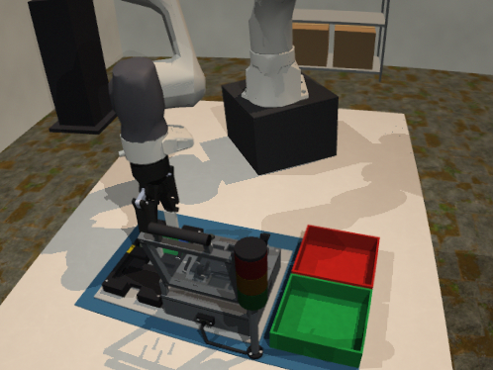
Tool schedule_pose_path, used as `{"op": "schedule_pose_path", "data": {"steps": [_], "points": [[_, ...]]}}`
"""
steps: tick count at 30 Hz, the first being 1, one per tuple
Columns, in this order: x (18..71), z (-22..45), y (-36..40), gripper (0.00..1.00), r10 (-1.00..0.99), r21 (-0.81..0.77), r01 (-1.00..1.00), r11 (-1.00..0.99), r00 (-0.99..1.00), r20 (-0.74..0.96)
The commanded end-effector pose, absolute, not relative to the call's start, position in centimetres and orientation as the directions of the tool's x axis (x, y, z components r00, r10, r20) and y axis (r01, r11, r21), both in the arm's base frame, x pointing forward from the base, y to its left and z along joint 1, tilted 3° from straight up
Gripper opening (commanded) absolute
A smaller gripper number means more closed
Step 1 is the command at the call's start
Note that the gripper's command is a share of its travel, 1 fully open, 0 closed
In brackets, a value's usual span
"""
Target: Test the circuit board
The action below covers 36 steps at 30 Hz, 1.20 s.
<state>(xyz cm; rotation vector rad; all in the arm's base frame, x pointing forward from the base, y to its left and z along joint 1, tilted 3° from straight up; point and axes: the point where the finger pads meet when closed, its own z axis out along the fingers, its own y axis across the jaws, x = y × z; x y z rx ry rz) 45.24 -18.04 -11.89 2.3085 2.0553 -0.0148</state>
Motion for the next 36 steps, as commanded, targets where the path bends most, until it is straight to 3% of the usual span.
{"op": "schedule_pose_path", "data": {"steps": [1, 36], "points": [[45.35, -11.9, -18.1, 0.47, 0.992, 0.035, 0.992, -0.119, 0.121, -0.04], [45.35, -11.9, -18.1, 0.46, 0.992, 0.035, 0.992, -0.119, 0.121, -0.04]]}}
